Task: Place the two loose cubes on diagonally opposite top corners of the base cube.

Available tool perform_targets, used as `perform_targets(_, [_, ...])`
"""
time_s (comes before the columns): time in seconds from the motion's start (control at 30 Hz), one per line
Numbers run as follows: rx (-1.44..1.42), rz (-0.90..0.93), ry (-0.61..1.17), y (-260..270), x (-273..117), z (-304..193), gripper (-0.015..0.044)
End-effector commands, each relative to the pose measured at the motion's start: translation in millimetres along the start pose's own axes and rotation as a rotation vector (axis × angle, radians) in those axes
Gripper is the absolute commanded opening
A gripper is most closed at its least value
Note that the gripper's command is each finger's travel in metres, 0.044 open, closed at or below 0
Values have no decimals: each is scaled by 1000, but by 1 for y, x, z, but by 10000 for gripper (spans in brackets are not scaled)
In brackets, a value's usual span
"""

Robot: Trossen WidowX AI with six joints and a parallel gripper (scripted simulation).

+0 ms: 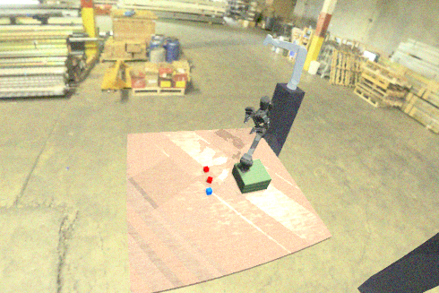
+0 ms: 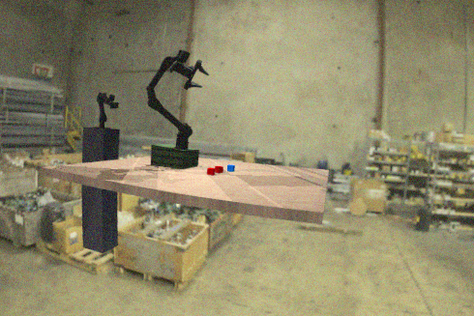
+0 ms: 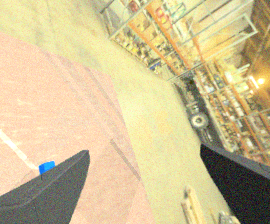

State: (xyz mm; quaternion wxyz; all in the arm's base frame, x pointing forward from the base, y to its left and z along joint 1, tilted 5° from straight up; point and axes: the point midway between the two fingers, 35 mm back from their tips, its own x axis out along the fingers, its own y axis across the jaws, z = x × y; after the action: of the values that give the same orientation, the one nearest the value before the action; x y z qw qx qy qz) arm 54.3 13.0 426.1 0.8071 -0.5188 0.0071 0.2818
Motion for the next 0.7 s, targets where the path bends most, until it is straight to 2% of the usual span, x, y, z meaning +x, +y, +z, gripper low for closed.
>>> perform_targets(0.0, [0,3,5,0,2,0,374])
perform_targets(0.13, [3,68,110,2,46,1,269])
perform_targets(0.37, [40,215,321,15,133,-26,265])
perform_targets(0.67, [150,420,564,55,217,-104,265])
